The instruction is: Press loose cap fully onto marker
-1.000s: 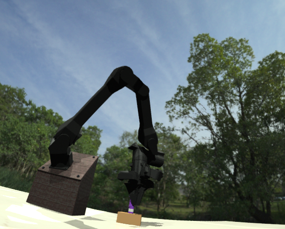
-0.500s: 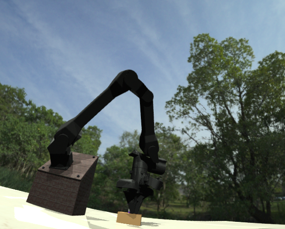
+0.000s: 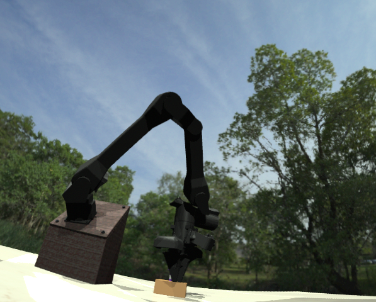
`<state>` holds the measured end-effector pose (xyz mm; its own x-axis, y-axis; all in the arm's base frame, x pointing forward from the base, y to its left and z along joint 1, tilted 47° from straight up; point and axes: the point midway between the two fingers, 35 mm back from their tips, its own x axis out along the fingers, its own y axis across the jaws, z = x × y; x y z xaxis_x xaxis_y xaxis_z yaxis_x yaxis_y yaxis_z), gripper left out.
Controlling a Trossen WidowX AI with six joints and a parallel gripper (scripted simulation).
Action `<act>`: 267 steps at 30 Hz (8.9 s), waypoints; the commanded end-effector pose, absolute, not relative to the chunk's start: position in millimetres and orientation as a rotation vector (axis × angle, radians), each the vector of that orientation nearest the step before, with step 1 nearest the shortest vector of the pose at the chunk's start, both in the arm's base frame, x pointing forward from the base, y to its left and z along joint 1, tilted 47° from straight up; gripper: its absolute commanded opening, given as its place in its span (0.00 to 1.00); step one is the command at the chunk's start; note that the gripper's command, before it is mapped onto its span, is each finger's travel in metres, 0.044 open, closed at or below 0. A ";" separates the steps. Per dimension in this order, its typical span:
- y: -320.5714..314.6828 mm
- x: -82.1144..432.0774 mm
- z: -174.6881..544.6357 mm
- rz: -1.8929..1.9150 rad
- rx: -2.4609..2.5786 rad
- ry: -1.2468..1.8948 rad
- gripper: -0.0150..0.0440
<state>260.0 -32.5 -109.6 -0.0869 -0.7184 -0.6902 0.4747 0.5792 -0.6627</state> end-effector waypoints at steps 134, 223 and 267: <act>-37.3 261.8 -111.9 -1.013 -0.235 1.320 0.25; -37.6 261.9 -111.9 -1.013 -0.235 1.320 0.25; -32.5 260.3 -109.7 -1.002 -0.243 1.325 0.97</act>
<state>260.9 -30.8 -110.5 -0.0801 -0.7163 -0.6932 0.4682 0.5869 -0.6606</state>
